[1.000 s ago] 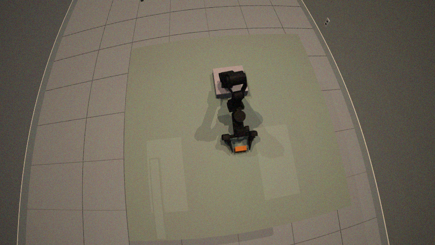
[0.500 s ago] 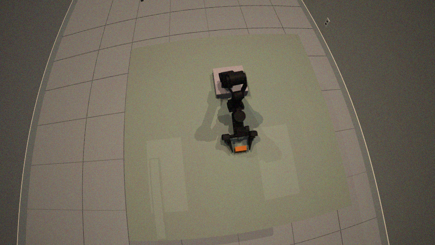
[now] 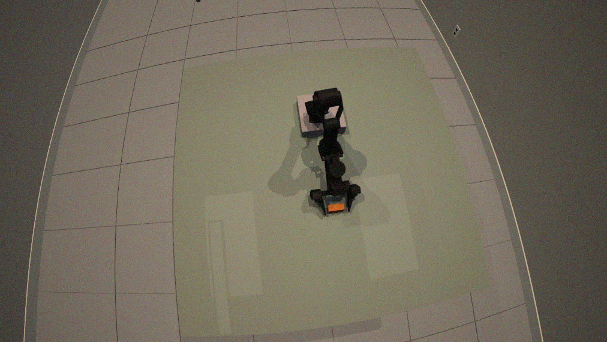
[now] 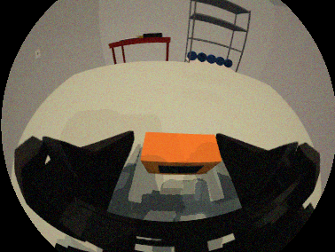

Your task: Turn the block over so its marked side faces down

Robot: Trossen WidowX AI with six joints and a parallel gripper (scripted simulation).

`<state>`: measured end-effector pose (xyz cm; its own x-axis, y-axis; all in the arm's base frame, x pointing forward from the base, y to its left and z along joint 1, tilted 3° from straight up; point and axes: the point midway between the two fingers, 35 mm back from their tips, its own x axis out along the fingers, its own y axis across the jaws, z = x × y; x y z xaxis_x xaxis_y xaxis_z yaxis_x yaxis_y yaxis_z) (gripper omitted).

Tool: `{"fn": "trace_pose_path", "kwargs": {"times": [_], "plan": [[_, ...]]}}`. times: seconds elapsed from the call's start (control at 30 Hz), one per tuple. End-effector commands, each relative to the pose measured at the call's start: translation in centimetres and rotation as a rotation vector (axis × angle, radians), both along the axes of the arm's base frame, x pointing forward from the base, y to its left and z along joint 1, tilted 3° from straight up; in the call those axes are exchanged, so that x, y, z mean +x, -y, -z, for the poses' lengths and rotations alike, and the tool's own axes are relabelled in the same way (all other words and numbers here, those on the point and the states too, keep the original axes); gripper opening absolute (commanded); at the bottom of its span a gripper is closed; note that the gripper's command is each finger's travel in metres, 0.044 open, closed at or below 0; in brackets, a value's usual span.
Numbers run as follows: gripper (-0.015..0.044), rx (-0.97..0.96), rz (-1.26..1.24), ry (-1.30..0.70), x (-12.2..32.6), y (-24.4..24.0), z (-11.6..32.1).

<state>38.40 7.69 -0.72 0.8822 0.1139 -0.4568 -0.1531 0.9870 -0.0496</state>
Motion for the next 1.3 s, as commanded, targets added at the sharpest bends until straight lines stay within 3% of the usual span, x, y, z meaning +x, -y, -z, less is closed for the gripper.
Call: {"fn": "trace_pose_path", "kwargs": {"times": [0.0, 0.3, 0.8, 1.27], "plan": [[0.044, -0.014, 0.011, -0.134, 0.7, -0.3, -1.6], [0.044, -0.062, 0.03, -0.433, -2.9, 0.4, -7.2], [0.044, -0.066, 0.031, -0.458, -2.8, 0.3, -7.4], [0.044, -0.132, 0.049, -0.881, 0.6, -0.4, -9.4]]}}
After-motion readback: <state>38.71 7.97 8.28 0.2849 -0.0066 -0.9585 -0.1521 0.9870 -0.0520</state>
